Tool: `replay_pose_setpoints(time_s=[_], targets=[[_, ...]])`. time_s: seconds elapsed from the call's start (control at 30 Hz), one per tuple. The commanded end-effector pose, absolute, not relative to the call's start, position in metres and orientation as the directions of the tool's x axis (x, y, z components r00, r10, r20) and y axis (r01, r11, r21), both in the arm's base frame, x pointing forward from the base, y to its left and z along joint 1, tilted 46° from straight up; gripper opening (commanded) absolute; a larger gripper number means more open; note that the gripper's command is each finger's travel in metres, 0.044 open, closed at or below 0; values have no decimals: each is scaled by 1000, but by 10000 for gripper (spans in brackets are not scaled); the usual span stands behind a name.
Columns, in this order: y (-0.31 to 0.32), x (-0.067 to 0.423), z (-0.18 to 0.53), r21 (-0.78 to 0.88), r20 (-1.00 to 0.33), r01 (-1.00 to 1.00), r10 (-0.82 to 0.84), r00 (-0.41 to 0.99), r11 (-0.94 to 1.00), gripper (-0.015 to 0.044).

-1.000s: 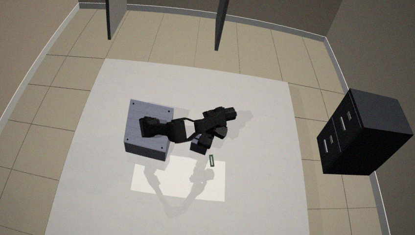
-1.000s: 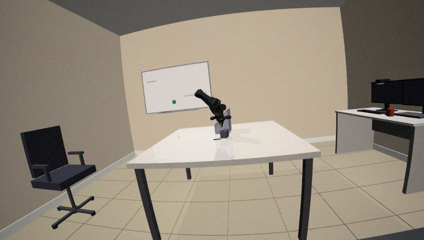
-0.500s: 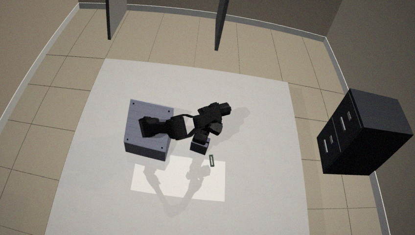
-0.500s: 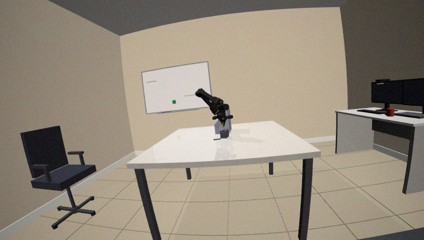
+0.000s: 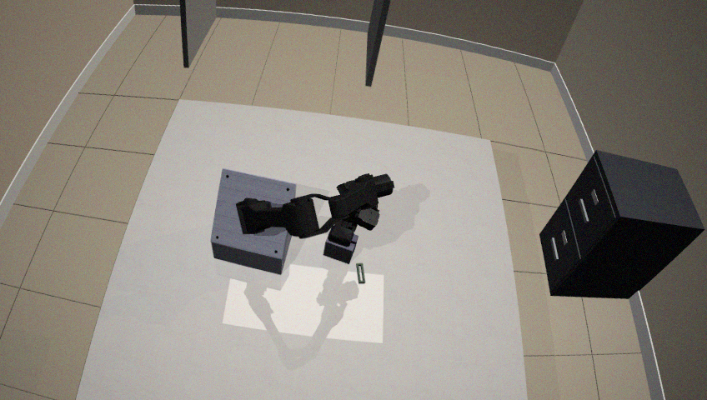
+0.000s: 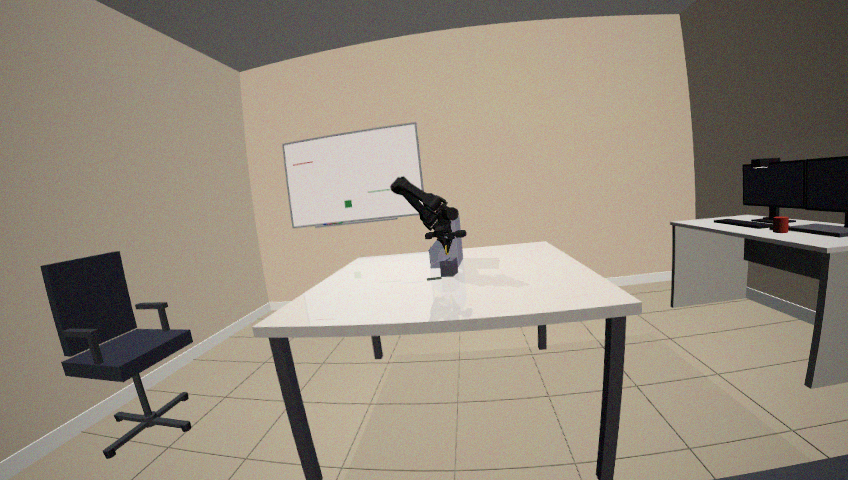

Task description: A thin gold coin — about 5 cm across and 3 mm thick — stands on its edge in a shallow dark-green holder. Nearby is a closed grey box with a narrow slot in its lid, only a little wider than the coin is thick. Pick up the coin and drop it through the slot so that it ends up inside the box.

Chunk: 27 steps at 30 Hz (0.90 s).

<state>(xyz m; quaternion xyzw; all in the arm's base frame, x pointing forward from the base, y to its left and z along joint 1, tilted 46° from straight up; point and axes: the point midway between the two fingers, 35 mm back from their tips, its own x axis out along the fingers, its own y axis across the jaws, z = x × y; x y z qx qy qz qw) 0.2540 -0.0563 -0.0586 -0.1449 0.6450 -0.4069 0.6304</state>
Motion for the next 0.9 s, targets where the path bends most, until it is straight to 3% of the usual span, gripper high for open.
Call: replay_pose_setpoints(time_s=[0.0,0.87], targets=[[-54,252,-62,-706,-696,331,-699,-164,626,0],[-56,250,-62,-709,-694,329,-702,-164,624,0]])
